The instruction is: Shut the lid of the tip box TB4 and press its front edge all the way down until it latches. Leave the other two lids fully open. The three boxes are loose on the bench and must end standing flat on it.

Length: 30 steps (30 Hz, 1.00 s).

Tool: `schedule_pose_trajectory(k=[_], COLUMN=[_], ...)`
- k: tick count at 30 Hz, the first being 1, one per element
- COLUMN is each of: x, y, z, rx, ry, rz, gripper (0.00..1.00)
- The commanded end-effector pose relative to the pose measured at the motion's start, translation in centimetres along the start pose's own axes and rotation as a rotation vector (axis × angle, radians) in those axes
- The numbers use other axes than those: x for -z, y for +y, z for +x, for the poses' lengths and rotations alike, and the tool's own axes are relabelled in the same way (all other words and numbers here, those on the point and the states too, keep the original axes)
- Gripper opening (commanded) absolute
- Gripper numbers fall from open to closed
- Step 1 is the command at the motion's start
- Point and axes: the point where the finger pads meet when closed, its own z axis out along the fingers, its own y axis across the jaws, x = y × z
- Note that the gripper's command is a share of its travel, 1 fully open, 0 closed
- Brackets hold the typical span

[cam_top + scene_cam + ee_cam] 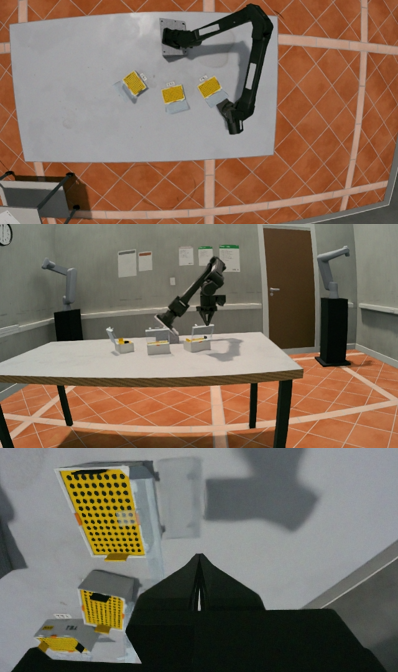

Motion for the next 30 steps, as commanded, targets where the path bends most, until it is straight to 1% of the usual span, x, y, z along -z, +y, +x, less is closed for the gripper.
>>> schedule_pose_trajectory(k=[1,6,8,9,10,12,15,30], x=[-1.6,-2.5,-2.5,-2.3,-2.8,-3.1,-2.8,-2.8], y=[-0.2,-0.2,-0.2,-0.9,-0.2,-0.1,-0.8,-0.7], z=[0.0,0.0,0.0,-0.2,0.0,0.0,-0.2,-0.2], rx=[-0.015,-0.015,-0.015,-0.004,-0.014,-0.015,-0.005,-0.008], ry=[-0.007,-0.007,-0.007,-0.004,-0.007,-0.007,-0.005,-0.005], rz=[-0.018,-0.018,-0.018,-0.006,-0.017,-0.018,-0.008,-0.011], gripper=[0.0,0.0,0.0,0.0,0.0,0.0,0.0,0.0])
